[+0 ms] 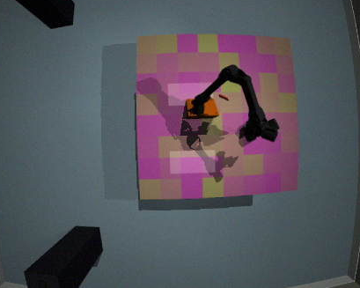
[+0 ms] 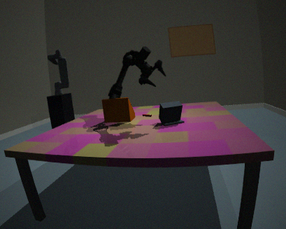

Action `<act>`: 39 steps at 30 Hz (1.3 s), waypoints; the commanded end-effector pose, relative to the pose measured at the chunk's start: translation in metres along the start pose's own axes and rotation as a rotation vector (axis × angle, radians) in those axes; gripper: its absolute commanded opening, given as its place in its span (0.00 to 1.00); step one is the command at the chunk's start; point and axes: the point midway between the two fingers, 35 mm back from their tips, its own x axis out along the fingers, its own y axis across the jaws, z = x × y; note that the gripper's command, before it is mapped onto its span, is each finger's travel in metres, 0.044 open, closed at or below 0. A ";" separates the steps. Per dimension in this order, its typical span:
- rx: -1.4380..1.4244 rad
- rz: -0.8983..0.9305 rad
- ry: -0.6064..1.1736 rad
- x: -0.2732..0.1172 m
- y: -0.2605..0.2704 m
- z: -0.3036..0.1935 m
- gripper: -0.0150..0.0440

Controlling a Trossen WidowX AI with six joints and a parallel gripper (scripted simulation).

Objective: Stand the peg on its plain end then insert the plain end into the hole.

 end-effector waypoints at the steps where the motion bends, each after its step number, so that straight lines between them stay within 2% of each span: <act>1: -0.053 0.063 -0.064 0.015 0.002 0.029 1.00; 10: -0.195 0.230 -0.265 0.048 0.015 0.109 1.00; 18: -0.326 0.371 -0.456 0.060 0.034 0.181 1.00; 34: -0.577 0.628 -0.874 0.038 0.082 0.311 1.00; 39: -0.599 0.650 -0.915 0.033 0.086 0.321 1.00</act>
